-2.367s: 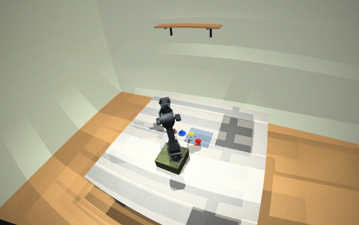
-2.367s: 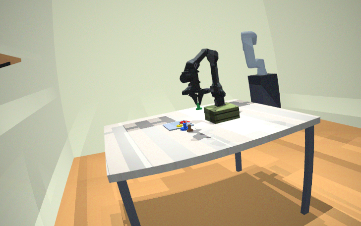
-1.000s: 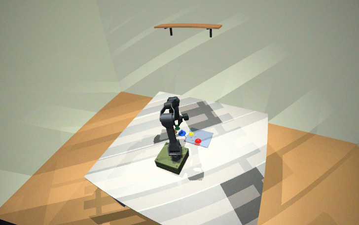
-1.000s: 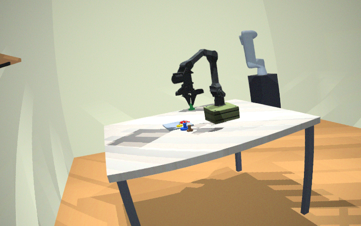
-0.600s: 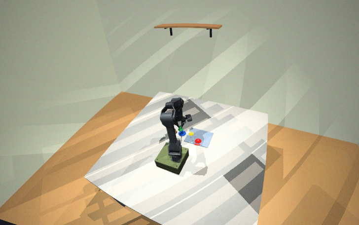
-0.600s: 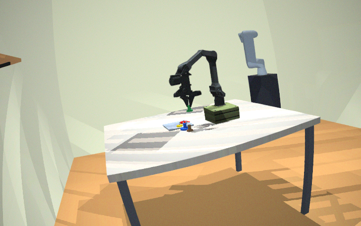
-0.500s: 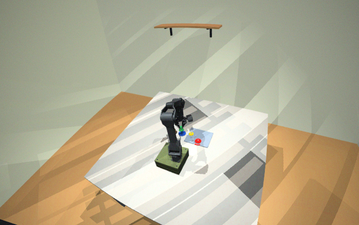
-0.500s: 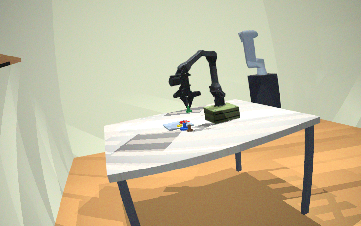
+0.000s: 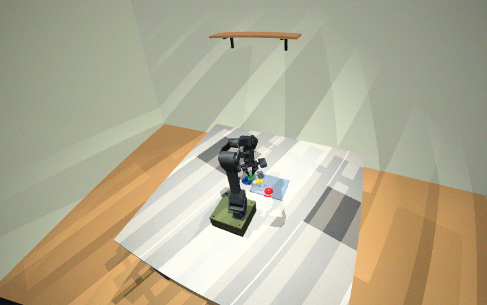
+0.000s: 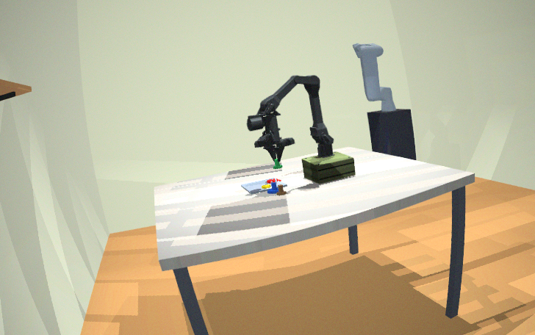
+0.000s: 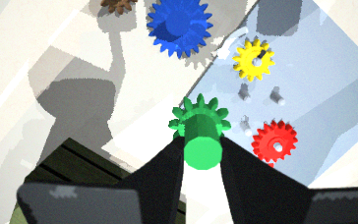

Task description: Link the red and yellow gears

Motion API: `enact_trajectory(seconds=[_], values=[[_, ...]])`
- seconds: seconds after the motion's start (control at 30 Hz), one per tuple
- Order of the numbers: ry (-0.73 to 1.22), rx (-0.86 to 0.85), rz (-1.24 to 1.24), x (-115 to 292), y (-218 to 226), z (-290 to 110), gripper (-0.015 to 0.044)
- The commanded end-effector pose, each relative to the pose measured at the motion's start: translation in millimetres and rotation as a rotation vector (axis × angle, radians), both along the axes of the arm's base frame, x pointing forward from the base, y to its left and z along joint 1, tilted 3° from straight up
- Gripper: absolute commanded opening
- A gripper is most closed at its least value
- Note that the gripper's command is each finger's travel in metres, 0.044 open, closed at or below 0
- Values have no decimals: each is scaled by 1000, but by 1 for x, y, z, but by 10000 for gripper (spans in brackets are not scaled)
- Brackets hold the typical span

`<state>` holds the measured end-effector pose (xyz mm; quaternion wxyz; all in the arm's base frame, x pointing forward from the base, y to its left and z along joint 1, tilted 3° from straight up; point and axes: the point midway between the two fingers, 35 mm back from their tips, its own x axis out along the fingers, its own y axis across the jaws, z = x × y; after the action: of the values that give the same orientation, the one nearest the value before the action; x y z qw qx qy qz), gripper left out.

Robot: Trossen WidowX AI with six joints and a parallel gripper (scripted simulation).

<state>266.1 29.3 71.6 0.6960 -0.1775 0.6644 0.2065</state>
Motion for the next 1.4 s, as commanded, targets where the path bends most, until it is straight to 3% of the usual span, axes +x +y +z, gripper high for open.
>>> enact_trajectory(seconds=[0.0, 1.37], values=[[2, 3, 3, 0, -8, -5, 0], [-4, 1, 24, -4, -69, -34, 0]])
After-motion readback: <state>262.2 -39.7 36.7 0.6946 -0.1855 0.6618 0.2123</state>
